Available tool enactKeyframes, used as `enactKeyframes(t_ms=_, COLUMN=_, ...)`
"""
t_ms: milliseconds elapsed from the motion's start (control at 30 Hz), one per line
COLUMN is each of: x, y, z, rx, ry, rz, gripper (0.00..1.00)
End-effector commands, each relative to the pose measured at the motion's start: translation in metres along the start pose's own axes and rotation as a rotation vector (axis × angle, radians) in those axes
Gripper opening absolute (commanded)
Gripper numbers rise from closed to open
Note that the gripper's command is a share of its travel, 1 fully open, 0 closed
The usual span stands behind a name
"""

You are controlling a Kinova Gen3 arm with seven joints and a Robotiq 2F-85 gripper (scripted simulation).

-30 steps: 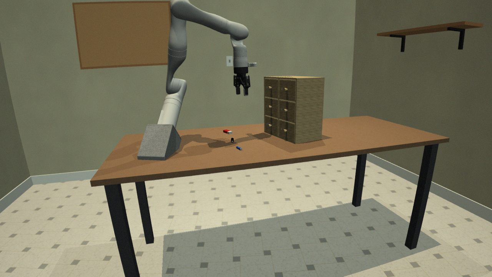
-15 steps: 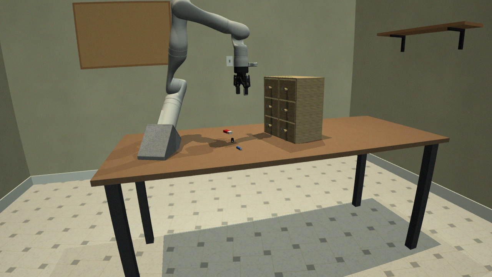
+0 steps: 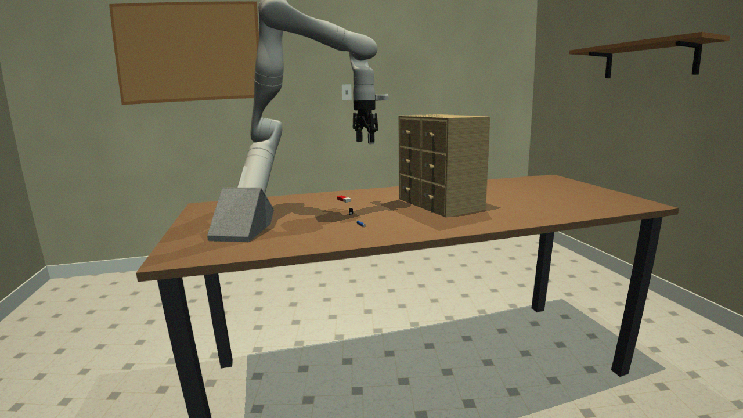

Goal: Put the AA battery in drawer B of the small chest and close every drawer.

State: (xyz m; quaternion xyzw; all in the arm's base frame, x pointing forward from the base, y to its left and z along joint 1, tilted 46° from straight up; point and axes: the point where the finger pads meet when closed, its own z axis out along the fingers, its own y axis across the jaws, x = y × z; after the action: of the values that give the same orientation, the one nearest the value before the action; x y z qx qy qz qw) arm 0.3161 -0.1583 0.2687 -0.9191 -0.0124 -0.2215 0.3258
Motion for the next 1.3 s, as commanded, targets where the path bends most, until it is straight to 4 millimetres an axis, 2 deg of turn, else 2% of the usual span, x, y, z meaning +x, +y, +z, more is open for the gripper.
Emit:
enactKeyframes(t_ms=0, x=0.0, y=0.0, z=0.0, rx=-0.001, ry=0.001, rz=0.0, gripper=1.0)
enactKeyframes(t_ms=667, x=-0.001, y=0.001, z=-0.002, rx=-0.001, ry=0.001, rz=0.0, gripper=1.0)
enactKeyframes(t_ms=967, x=-0.013, y=0.012, z=-0.014, rx=-0.001, ry=0.001, rz=0.0, gripper=1.0)
enactKeyframes(t_ms=1267, x=-0.034, y=0.03, z=-0.035, rx=-0.001, ry=0.001, rz=0.0, gripper=1.0)
